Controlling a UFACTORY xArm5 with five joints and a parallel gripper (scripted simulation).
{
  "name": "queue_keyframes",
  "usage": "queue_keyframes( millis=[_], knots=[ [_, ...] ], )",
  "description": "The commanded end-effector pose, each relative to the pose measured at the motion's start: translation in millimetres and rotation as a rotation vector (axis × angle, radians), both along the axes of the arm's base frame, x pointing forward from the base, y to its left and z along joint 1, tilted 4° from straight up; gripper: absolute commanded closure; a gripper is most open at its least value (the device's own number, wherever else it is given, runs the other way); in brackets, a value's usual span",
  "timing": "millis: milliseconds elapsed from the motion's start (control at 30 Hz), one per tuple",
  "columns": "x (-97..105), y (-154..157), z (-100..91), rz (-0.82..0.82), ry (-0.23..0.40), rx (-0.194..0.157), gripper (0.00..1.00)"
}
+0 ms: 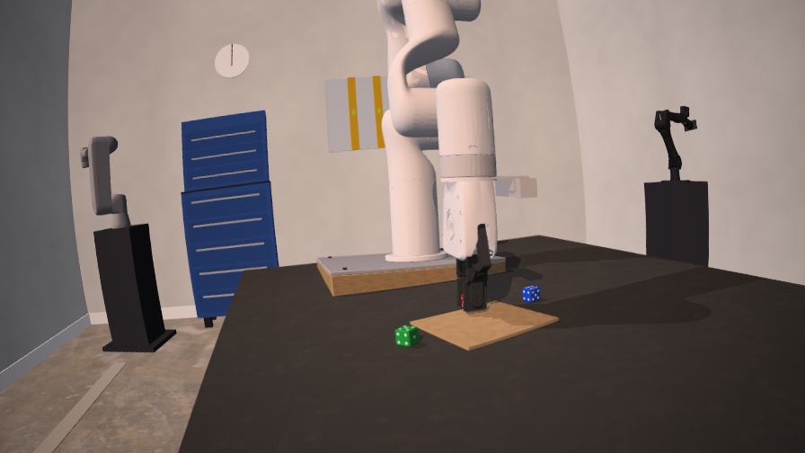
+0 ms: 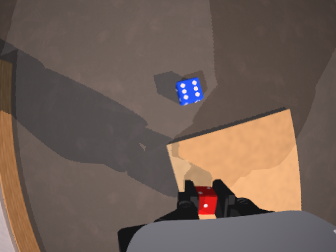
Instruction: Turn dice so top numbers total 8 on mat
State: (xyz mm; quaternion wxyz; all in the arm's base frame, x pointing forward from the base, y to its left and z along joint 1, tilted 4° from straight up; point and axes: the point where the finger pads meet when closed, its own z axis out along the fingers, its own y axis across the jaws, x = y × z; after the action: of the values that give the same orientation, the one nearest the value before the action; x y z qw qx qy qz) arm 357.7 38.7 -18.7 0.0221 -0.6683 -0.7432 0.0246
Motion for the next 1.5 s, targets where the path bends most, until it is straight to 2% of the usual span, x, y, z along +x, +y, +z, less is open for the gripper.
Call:
queue_keyframes(
  millis=[0, 1467],
  knots=[
    [1.3, 0.1, 0.9, 0.0, -0.003, 0.0, 0.85],
    [1.1, 0.3, -3.2, 0.0, -0.003, 0.0, 0.85]
  ],
)
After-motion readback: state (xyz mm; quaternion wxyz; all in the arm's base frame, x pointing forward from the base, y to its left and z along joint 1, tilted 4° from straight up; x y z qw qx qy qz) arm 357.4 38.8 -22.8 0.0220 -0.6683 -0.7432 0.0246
